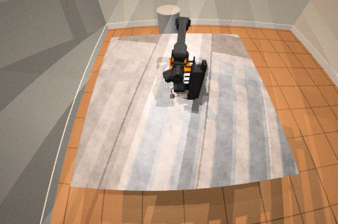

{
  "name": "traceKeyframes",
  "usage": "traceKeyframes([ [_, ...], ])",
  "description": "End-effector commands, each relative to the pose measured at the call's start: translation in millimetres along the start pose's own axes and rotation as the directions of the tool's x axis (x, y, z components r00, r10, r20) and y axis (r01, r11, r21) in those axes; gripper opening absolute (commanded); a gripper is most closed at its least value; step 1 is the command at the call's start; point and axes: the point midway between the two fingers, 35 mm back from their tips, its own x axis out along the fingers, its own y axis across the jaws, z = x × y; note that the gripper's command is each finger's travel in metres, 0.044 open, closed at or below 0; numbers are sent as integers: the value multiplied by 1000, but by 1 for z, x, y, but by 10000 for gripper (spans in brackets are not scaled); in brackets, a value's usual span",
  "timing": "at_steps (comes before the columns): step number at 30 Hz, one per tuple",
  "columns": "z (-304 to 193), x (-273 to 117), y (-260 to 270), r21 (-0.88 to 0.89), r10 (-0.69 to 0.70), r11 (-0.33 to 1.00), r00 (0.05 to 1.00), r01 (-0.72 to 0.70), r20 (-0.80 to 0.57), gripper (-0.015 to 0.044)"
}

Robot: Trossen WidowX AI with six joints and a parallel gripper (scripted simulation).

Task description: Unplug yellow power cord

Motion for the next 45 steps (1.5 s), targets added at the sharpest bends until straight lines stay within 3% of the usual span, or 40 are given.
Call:
traceKeyframes([
  [1, 20, -1, 1, 14, 2, 1000, 1000, -3, 30, 0],
  [25, 59, -4, -4, 17, -1, 1000, 1000, 0, 30, 0],
  [31, 46, -2, -3, 3, -6, 1000, 1000, 6, 24, 157],
  [45, 46, -11, -3, 18, -2, 1000, 1000, 2, 27, 160],
])
